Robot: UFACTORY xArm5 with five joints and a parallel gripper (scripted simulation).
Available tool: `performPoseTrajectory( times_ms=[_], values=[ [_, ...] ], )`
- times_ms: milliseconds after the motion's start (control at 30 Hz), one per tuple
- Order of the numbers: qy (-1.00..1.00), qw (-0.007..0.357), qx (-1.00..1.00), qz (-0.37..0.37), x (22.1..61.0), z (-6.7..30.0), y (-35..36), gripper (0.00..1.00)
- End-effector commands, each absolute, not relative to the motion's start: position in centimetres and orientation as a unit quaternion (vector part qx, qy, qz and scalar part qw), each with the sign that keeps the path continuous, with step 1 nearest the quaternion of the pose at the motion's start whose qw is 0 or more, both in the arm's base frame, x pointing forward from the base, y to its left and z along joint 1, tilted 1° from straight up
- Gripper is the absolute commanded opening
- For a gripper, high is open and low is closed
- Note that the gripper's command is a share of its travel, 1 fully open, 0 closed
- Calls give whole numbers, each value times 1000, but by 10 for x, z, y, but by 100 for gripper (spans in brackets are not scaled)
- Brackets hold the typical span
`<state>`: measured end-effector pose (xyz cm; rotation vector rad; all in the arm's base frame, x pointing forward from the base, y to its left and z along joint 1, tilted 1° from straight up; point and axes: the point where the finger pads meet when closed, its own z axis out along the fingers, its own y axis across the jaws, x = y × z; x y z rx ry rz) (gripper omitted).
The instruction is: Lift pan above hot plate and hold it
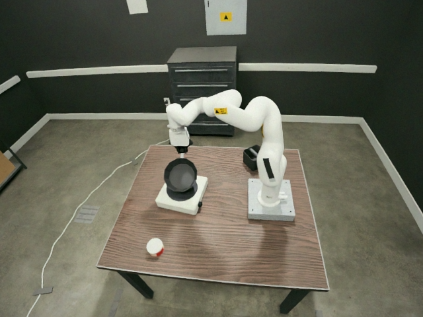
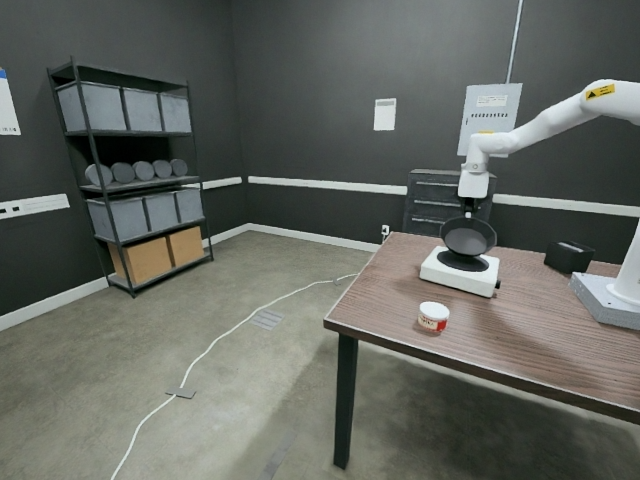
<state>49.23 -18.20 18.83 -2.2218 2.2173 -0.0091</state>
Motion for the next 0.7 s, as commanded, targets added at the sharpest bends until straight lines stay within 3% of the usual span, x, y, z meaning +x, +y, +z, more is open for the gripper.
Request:
performPoseTrajectory(
  times_ms=[0,667],
  values=[
    [706,2,-708,-5,493,199,-183,0],
    [706,2,-708,-5,494,233,-183,0]
  ],
)
